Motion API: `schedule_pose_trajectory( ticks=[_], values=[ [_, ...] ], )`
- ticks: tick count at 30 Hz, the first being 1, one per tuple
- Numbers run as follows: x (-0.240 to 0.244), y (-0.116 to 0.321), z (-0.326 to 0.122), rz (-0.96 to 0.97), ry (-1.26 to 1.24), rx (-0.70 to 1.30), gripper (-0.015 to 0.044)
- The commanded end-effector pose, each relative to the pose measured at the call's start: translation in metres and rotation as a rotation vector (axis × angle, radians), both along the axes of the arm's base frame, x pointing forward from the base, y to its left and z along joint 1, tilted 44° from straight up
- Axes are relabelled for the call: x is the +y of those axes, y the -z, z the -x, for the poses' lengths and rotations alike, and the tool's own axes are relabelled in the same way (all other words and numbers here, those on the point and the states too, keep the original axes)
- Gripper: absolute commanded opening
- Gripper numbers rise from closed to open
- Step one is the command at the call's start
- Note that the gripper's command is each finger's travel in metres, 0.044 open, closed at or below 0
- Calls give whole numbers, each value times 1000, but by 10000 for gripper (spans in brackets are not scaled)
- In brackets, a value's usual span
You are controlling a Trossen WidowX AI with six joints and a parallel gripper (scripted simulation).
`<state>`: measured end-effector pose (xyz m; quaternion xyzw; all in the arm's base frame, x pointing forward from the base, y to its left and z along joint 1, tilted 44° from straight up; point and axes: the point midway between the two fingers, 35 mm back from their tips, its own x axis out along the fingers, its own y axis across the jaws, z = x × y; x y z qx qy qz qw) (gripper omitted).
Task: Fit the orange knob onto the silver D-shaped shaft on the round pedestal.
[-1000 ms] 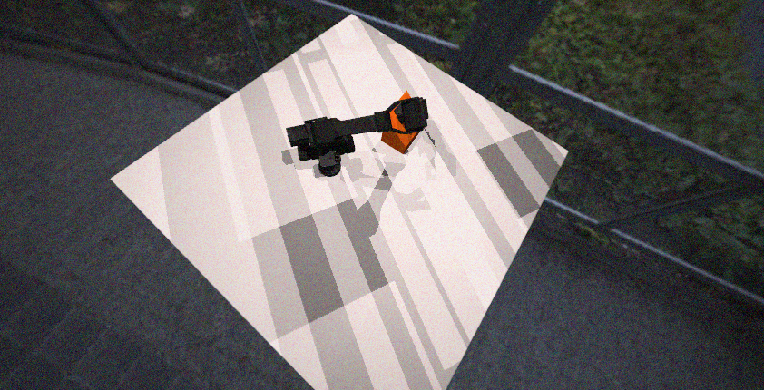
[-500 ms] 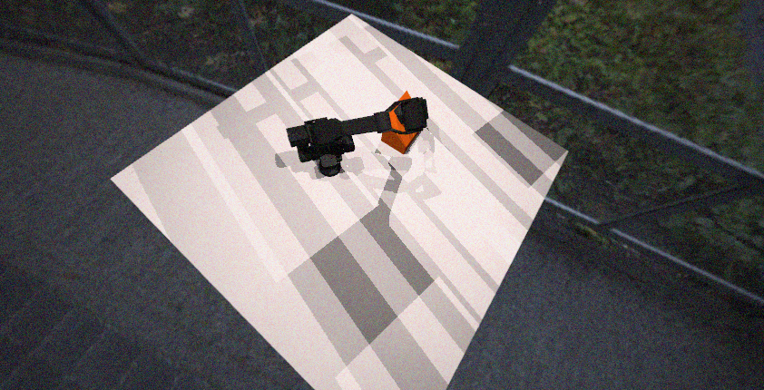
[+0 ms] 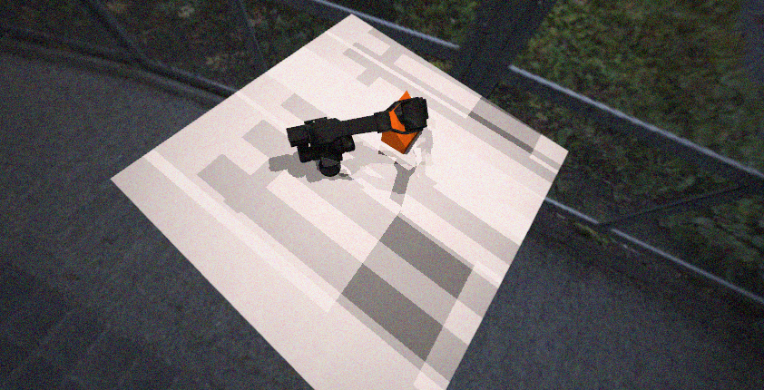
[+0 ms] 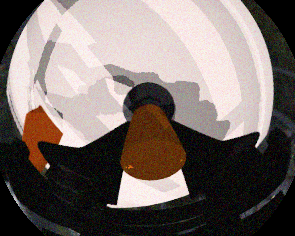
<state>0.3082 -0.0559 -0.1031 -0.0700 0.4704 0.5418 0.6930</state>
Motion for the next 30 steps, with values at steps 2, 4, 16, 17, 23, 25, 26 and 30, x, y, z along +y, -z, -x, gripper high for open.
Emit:
schedule_pose_trajectory(
  ticks=[2,4,16,17,23,25,26,30],
  values=[
    [-3,-1,-2,0,-76,-79,0],
    [-4,-1,-2,-2,-130,-129,0],
    [-1,1,0,-2,-138,-136,0],
    [-1,0,0,-2,-138,-136,0],
    [-2,-1,-2,-2,-138,-136,0],
    [0,1,-1,-2,-138,-136,0],
    [0,1,-1,-2,-138,-136,0],
    [1,2,-1,-2,-138,-136,0]
  ],
)
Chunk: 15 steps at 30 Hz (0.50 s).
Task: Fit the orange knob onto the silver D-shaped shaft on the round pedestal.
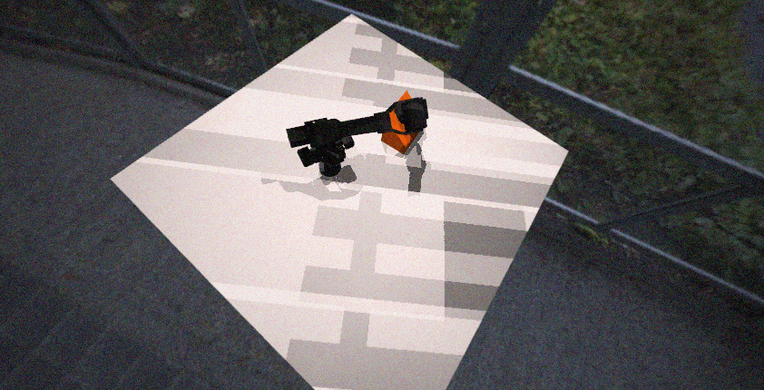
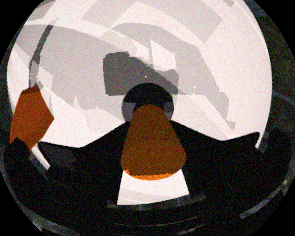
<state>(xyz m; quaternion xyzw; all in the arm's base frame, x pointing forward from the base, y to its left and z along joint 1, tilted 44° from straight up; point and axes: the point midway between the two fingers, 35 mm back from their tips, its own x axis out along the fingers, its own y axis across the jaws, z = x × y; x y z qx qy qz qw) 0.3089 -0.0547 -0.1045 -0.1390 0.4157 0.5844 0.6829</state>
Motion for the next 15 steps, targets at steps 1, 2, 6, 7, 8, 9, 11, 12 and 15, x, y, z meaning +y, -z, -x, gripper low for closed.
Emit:
schedule_pose_trajectory(
  ticks=[1,2,6,7,8,9,11,12,15],
  values=[
    [-1,1,0,0,5,-1,0],
    [-1,1,1,0,5,-1,0],
    [-1,1,1,0,5,-1,0],
    [-2,0,1,0,5,-1,0],
    [-3,0,1,0,5,-1,0],
    [-4,0,1,0,5,-1,0],
    [-5,-1,1,0,5,-1,0],
    [-6,-1,1,0,5,-1,0],
    [-6,-1,1,-1,-35,-38,0]
  ],
)
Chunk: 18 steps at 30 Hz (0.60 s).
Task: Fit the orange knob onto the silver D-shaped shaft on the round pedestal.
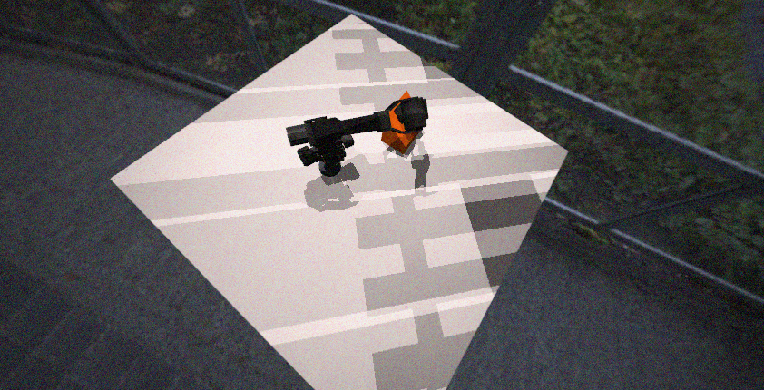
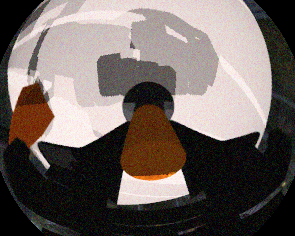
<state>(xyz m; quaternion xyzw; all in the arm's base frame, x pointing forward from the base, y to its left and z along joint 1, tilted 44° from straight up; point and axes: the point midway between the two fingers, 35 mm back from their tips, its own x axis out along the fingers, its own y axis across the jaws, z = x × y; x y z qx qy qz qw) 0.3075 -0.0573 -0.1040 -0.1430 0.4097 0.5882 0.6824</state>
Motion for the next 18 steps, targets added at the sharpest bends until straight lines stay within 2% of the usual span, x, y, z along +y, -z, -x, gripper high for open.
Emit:
schedule_pose_trajectory(
  ticks=[1,5,18],
  values=[
    [-3,0,-1,2,-48,-49,0],
    [-3,0,-2,-1,-137,-133,0],
    [1,2,-1,-1,-137,-133,0]
  ],
)
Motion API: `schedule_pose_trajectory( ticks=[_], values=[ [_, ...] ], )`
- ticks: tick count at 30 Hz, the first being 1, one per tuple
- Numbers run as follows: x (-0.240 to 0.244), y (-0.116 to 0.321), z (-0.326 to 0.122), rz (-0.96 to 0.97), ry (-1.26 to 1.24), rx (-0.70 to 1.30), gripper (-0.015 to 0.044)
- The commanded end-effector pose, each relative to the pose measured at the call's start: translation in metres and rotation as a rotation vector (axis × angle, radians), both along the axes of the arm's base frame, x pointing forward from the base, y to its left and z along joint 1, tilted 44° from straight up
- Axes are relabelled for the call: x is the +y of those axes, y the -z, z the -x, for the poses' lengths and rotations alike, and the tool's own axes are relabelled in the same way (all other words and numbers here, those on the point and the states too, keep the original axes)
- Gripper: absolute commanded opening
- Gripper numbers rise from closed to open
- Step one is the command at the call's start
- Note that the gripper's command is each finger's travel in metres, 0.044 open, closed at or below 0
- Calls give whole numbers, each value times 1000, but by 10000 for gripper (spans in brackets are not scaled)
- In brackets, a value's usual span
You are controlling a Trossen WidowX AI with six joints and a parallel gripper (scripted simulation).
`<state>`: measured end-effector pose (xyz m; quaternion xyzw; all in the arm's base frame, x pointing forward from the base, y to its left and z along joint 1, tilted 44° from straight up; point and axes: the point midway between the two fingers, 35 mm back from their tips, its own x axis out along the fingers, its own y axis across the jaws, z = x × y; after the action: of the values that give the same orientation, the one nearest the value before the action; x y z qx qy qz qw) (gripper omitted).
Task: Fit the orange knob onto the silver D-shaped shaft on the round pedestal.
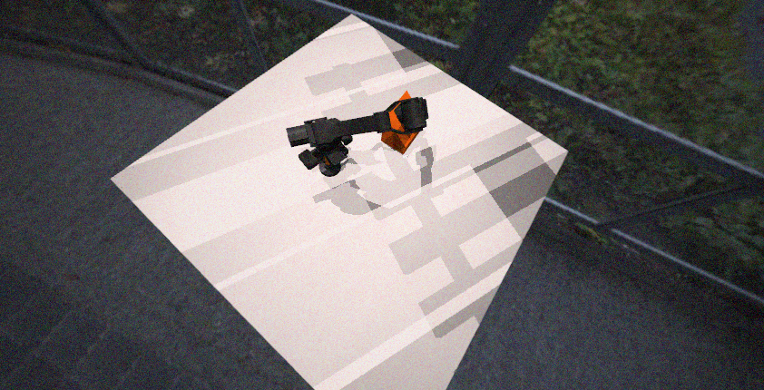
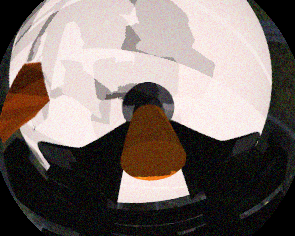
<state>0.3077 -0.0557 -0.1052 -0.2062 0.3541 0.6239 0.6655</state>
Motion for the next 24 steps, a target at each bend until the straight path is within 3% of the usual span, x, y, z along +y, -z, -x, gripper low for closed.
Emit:
schedule_pose_trajectory(
  ticks=[1,24],
  values=[
    [-1,1,-1,2,0,-6,0],
    [-3,0,0,-4,-153,-150,0]
  ],
)
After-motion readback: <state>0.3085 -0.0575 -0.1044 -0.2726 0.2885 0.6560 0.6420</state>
